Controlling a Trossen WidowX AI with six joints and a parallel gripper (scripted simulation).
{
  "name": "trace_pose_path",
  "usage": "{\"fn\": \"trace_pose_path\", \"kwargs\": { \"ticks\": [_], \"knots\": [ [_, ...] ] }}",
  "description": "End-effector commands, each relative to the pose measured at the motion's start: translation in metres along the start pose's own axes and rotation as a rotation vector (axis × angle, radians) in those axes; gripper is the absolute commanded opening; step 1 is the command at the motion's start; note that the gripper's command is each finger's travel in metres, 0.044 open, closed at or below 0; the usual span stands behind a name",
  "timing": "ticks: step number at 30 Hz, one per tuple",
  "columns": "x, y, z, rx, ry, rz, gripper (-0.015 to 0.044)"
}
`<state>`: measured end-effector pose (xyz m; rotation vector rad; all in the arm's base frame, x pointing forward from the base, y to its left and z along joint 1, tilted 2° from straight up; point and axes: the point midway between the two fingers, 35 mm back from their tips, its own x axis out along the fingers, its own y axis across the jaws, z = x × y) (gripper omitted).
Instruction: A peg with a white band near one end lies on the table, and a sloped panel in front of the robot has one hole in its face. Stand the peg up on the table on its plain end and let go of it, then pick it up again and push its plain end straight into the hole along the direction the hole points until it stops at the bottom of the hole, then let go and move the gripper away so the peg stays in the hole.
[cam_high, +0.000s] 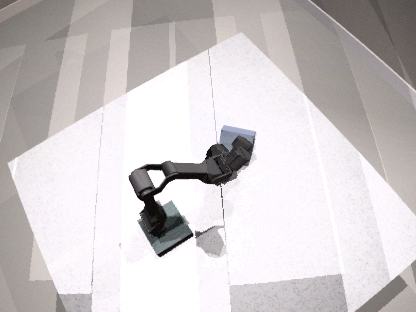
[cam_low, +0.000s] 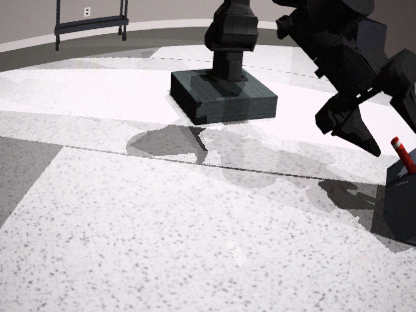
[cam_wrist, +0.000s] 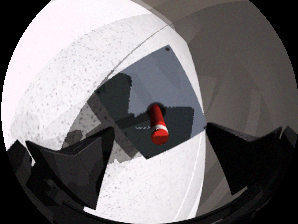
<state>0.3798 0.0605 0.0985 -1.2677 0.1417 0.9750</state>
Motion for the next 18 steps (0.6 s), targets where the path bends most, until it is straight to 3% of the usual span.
{"fn": "trace_pose_path", "kwargs": {
  "ticks": [1,18],
  "knots": [
    [-0.007,-0.001,0.0,-0.005,-0.002,-0.001,0.044],
    [-0.035,-0.002,-0.003,0.0,0.001,0.005,0.044]
  ]
}}
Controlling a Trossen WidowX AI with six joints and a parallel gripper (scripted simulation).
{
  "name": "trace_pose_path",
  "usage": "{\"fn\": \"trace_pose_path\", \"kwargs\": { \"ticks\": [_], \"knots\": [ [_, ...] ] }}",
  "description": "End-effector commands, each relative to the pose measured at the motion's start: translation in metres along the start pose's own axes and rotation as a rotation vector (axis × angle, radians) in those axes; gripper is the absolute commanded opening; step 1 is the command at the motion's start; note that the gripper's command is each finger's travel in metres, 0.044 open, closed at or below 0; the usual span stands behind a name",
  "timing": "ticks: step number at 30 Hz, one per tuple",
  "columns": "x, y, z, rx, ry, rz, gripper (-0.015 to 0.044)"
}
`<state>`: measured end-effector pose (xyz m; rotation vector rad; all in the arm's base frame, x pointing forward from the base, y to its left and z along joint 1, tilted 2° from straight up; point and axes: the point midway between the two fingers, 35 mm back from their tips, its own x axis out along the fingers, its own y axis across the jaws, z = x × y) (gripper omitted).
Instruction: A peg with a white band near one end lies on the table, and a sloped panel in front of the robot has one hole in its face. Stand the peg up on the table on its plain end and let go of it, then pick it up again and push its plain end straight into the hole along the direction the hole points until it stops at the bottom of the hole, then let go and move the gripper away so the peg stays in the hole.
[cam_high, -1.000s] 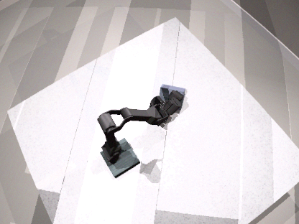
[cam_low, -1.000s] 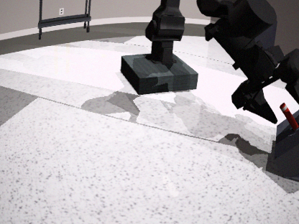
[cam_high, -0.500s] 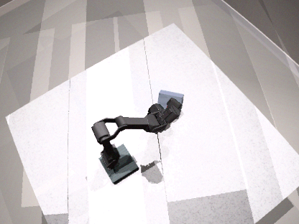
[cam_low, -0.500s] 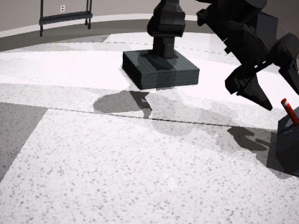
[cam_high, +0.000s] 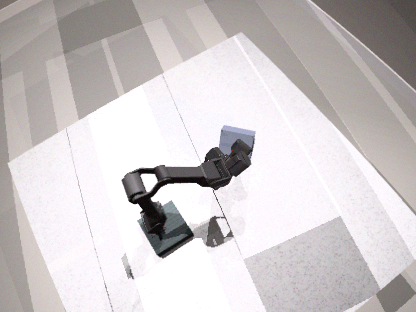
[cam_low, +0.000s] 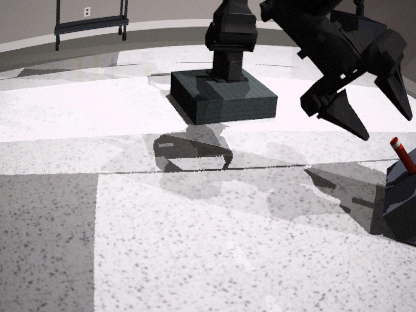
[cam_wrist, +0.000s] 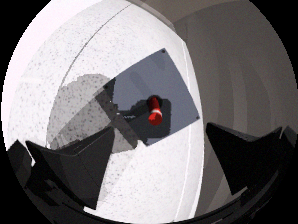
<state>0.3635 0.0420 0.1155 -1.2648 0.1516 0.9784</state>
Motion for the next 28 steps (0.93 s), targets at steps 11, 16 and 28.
{"fn": "trace_pose_path", "kwargs": {
  "ticks": [11,16,28],
  "knots": [
    [-0.024,0.0,-0.001,-0.001,-0.001,-0.001,0.044],
    [-0.033,0.0,-0.002,0.001,-0.001,-0.001,0.044],
    [-0.047,0.001,-0.002,0.002,0.0,0.0,0.044]
  ]
}}
